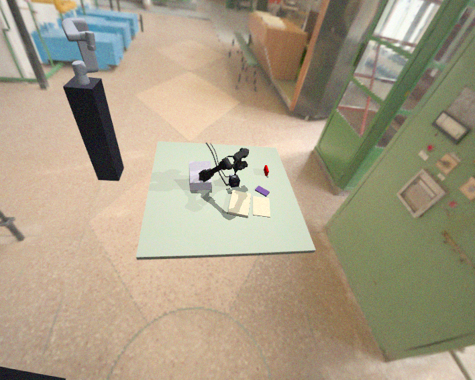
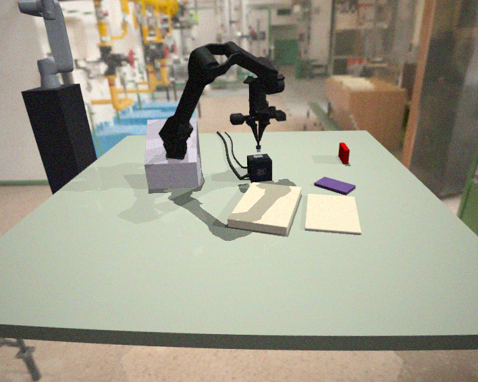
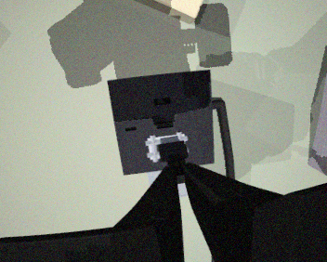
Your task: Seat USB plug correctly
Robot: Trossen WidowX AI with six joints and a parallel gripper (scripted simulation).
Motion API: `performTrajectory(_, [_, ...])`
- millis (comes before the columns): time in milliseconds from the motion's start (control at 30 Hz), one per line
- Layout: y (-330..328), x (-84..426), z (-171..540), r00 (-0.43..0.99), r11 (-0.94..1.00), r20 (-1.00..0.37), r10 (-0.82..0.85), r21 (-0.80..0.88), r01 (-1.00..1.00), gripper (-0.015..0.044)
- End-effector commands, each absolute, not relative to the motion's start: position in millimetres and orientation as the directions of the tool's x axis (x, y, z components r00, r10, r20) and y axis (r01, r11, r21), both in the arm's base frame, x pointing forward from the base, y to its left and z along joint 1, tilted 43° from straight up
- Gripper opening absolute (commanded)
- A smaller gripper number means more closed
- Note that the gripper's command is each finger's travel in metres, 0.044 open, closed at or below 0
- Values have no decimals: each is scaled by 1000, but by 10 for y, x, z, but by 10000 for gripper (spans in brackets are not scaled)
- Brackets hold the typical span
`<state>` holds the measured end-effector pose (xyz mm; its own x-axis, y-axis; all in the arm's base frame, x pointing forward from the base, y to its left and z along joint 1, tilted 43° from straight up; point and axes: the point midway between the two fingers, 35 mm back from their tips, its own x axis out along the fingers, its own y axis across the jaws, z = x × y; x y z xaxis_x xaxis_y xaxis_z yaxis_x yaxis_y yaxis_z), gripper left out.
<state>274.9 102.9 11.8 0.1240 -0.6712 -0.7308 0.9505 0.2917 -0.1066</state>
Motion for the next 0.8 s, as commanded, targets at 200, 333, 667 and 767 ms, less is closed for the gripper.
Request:
performTrajectory(200, [1026,2749,104,122,290,-736,-666,-104,951,0])
performTrajectory(333, [1025,2749,99,122,289,-738,-664,-103,952,0])
performTrajectory(667, [1021,2750,87,120,287,-743,-659,-101,953,0])
performTrajectory(767, [1020,2750,83,119,286,-744,-657,-100,953,0])
